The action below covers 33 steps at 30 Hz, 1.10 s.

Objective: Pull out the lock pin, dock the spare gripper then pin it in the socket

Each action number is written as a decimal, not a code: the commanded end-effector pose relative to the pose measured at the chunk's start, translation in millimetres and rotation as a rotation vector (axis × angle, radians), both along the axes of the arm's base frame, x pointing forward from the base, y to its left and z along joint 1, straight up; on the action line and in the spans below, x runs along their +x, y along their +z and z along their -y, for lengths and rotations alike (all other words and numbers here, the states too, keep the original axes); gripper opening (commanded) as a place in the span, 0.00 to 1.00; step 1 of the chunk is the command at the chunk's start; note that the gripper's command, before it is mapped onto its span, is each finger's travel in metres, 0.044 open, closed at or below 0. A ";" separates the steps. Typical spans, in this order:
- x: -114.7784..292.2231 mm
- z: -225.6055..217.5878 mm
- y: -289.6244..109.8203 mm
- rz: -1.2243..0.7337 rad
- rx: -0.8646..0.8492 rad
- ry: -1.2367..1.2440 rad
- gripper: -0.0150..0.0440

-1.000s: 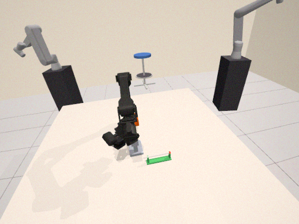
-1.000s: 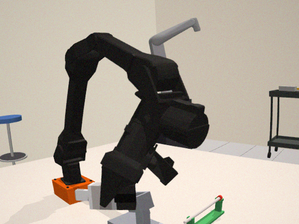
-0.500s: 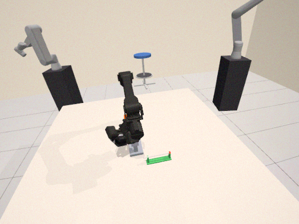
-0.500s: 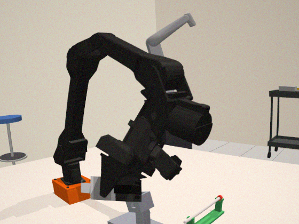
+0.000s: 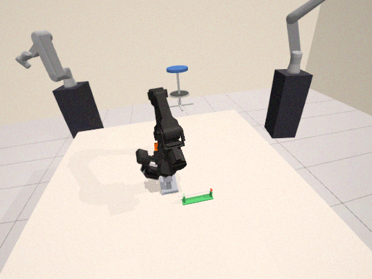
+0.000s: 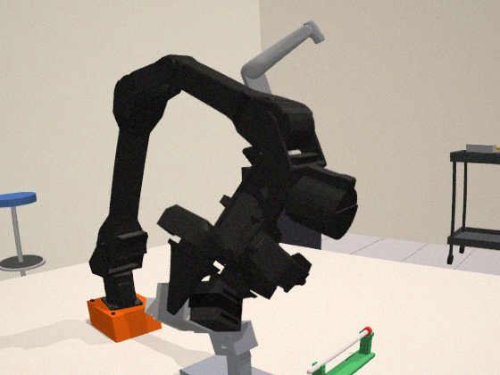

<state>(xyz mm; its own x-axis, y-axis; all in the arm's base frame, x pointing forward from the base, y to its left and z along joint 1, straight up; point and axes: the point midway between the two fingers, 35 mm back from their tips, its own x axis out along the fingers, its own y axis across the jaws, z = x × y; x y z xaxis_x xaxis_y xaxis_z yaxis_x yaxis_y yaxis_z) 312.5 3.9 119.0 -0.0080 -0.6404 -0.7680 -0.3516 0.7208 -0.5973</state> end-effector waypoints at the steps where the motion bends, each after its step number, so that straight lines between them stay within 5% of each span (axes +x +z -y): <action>1: -4.2 -1.6 2.1 0.048 -0.027 -0.043 0.25; 33: -27.4 -24.9 12.8 0.554 -0.106 -0.438 0.25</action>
<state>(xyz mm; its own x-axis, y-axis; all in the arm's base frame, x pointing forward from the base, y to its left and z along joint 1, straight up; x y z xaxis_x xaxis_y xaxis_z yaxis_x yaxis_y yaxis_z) 288.1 28.5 129.9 0.0799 -0.7249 -0.6842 0.2886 0.6738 -0.6802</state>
